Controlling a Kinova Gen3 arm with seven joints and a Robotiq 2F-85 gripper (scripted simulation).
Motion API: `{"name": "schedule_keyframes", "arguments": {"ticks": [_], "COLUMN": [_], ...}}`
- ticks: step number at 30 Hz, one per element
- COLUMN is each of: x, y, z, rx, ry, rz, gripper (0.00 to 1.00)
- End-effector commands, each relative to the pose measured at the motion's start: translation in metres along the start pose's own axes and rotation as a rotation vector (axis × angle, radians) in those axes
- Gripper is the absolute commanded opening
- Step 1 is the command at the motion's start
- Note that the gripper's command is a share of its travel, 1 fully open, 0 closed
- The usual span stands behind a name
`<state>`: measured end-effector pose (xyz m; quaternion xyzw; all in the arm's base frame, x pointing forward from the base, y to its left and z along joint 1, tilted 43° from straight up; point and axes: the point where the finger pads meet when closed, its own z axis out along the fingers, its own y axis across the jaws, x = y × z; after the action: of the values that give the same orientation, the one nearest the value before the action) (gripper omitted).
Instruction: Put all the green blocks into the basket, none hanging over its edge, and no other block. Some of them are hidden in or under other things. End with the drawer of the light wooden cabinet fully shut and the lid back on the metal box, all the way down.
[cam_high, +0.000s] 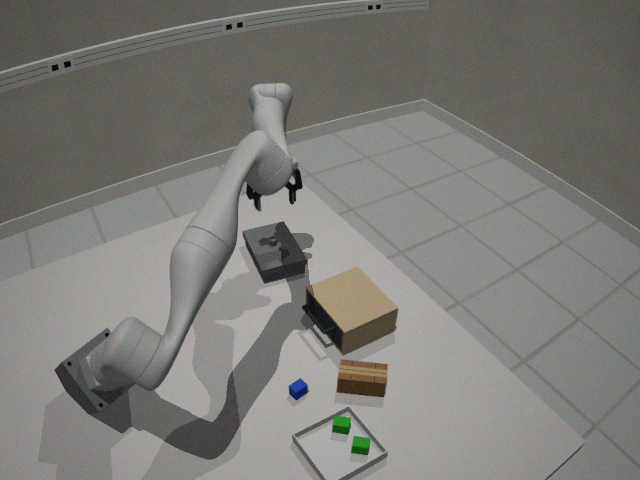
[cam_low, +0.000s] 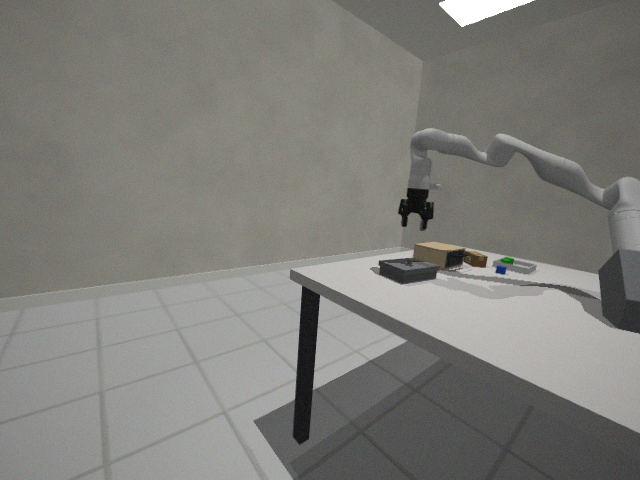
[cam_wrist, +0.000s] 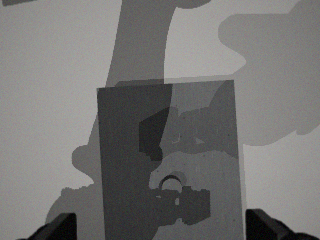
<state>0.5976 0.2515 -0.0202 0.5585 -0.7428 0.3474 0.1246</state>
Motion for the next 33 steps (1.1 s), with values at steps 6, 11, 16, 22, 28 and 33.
{"name": "schedule_keyframes", "arguments": {"ticks": [6, 11, 16, 22, 28, 33], "x": [0.012, 0.03, 0.057, 0.087, 0.138, 0.189], "y": [-0.017, -0.033, -0.053, -0.072, -0.091, -0.106], "z": [-0.008, -0.013, -0.019, -0.022, -0.025, -0.025], "rx": [0.009, 0.017, 0.026, 0.037, 0.03, 0.032], "ry": [-0.025, -0.034, -0.044, -0.048, -0.059, -0.063], "rz": [0.084, 0.181, 0.31, 0.437, 0.655, 0.856], "gripper": [1.0, 1.0, 1.0, 1.0, 1.0, 1.0]}}
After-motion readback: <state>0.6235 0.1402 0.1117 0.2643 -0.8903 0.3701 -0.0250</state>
